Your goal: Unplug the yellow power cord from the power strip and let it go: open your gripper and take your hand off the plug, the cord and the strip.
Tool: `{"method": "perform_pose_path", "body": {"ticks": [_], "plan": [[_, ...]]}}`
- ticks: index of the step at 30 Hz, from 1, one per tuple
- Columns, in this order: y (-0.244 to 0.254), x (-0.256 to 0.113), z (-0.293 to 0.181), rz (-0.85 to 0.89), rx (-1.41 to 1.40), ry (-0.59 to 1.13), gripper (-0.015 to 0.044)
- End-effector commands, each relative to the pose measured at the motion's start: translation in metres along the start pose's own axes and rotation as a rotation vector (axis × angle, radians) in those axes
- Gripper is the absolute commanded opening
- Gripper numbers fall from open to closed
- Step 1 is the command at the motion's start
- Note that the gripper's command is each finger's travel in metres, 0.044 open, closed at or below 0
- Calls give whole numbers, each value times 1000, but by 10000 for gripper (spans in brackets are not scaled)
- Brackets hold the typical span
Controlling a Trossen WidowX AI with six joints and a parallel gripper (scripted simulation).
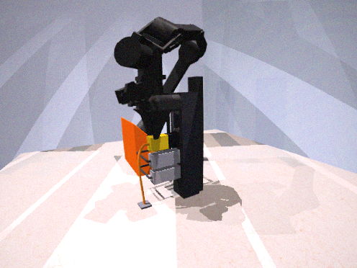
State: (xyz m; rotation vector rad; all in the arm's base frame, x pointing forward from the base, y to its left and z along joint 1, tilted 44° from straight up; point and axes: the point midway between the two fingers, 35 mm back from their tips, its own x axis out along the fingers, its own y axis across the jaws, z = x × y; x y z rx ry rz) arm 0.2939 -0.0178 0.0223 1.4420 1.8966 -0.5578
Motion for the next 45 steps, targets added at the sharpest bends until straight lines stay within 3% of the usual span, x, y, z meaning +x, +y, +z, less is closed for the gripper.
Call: {"method": "perform_pose_path", "body": {"ticks": [1,6,10,18,45], "plan": [[-1,6,-2,-1,6,5,160],[-1,9,-2,-1,6,5,160],[0,7,-1,-2,0,1,55],[0,7,-1,-2,0,1,2],[1,4,38,-1,2,-1,0]]}}
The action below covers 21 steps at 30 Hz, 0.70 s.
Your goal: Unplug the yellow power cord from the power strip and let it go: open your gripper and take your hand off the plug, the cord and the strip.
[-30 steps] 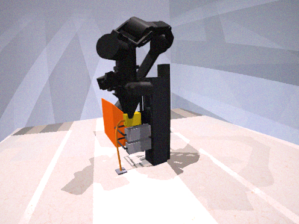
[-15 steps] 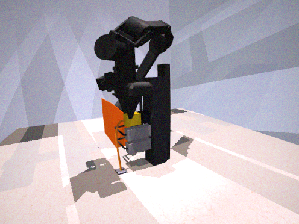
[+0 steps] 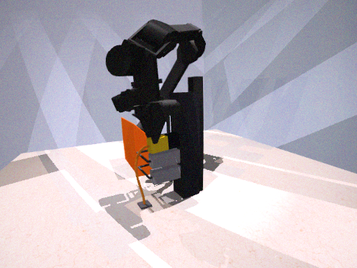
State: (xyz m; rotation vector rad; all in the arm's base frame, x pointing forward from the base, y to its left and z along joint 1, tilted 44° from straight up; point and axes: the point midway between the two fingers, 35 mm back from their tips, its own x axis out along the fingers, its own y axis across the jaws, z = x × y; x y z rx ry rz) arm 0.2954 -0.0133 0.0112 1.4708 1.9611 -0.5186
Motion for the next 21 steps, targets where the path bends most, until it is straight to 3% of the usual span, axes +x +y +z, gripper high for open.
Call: {"method": "perform_pose_path", "body": {"ticks": [1,8,21], "plan": [[-1,-9,35,10,2,-73,0],[-3,-12,46,10,2,-73,0],[-1,-10,39,10,4,-70,341]]}}
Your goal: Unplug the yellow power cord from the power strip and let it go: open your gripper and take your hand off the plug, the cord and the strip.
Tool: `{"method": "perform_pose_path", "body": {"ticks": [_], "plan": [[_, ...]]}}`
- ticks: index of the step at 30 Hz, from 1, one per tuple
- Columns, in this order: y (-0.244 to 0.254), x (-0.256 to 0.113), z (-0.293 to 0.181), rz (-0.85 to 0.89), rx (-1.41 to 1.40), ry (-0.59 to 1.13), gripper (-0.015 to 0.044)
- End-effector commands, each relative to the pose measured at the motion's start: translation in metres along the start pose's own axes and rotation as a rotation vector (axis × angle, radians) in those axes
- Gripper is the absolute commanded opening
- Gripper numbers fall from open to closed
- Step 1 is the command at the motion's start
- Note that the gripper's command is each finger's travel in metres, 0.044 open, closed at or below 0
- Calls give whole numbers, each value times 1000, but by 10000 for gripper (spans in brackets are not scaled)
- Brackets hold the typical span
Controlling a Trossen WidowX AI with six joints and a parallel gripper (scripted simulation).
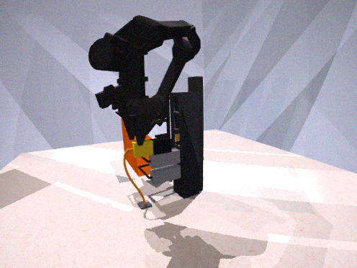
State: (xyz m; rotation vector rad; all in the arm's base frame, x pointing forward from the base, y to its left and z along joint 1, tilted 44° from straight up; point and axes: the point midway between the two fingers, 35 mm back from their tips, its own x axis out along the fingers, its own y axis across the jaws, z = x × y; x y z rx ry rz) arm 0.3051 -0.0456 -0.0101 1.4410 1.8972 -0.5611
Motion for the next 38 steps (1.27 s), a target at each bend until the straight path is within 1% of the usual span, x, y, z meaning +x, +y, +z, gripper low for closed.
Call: {"method": "perform_pose_path", "body": {"ticks": [1,4,7,9,38], "plan": [[1,-1,5,1,3,2,368],[2,-7,26,1,3,0,440],[1,-12,52,2,3,-2,440],[0,-13,59,2,2,-2,440],[0,-13,59,2,2,-2,440]]}}
